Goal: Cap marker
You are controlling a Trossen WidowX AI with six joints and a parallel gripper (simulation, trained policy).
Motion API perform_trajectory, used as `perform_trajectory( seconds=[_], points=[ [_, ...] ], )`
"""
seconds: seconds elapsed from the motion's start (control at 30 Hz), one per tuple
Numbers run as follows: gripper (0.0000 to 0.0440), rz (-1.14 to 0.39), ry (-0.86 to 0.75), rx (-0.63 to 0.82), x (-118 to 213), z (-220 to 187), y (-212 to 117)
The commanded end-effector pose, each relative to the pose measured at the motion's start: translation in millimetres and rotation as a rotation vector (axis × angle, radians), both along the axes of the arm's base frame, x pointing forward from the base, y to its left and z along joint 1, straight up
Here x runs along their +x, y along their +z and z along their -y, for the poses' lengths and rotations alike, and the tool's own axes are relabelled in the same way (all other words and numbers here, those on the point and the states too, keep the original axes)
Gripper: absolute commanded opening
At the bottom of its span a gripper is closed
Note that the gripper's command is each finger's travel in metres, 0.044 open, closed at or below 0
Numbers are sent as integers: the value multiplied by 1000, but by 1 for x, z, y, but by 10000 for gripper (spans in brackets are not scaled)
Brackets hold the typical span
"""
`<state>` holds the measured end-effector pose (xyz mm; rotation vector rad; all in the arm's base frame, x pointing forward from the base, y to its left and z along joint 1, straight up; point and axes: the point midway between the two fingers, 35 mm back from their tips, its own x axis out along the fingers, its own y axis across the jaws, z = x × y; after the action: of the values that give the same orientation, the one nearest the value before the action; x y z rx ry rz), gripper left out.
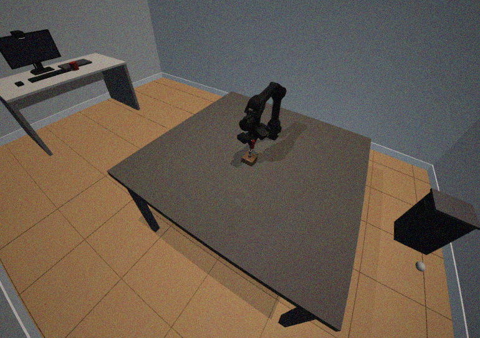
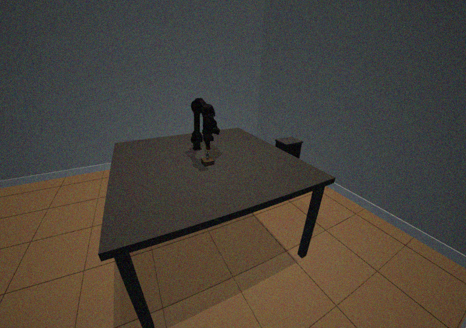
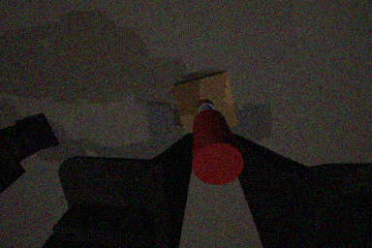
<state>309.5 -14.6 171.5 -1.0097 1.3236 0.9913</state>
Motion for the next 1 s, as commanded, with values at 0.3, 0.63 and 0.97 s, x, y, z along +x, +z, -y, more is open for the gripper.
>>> perform_trajectory(
  seconds=[0.3,0.63,0.97],
  points=[
    [22,-52,-28,23,0,7,-16],
    [14,-81,-28,38,0,7,-35],
    [11,-110,-9,51,-2,7,-60]
  ],
)
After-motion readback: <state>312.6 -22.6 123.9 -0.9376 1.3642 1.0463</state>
